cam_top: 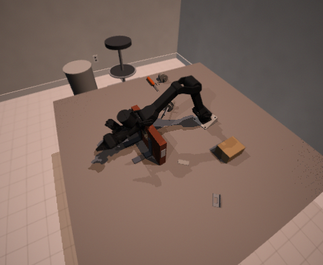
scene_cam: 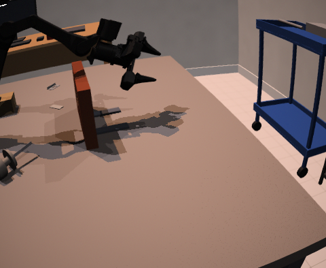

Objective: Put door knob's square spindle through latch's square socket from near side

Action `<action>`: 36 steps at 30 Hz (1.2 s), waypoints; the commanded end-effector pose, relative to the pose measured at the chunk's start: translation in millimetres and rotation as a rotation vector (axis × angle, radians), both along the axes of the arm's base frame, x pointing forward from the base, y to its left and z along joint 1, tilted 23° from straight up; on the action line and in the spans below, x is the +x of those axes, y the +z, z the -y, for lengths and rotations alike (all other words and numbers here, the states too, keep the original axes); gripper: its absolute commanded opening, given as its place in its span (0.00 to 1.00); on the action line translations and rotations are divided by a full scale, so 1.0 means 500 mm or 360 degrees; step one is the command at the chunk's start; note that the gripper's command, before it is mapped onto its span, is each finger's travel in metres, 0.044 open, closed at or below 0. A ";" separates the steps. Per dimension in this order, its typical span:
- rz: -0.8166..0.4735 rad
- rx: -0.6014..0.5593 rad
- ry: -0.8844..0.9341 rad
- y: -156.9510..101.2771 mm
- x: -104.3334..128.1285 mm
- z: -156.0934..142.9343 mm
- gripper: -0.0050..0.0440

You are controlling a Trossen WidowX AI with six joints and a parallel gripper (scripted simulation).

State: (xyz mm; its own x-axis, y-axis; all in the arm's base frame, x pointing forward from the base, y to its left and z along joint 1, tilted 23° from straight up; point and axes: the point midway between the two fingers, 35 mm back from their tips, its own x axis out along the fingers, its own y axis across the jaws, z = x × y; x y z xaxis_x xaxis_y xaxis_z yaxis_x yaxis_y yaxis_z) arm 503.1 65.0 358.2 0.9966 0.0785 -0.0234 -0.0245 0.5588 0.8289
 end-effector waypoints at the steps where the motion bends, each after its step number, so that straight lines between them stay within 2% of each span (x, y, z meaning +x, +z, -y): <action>1: -0.0117 -0.0059 -0.0183 0.004 -0.011 0.147 1.00; 3: -0.0188 -0.0071 -0.0268 -0.008 -0.022 0.209 1.00; 5: -0.0188 -0.0071 -0.0268 -0.008 -0.022 0.209 1.00; 7: -0.0300 -0.0078 -0.0398 -0.025 -0.048 0.300 1.00; 11: -0.0455 -0.0065 -0.0557 -0.052 -0.094 0.407 1.00; 15: -0.0726 0.0027 -0.0697 -0.136 -0.147 0.506 1.00; 18: -0.0907 0.0105 -0.0770 -0.188 -0.191 0.552 1.00; 20: -0.1027 0.0166 -0.0817 -0.222 -0.224 0.579 1.00; 22: -0.1027 0.0166 -0.0817 -0.222 -0.224 0.579 1.00; 24: -0.1212 0.0278 -0.0886 -0.271 -0.281 0.615 1.00; 28: -0.1442 0.0453 -0.0971 -0.329 -0.364 0.650 1.00; 36: -0.1852 0.0885 -0.1101 -0.413 -0.535 0.669 1.00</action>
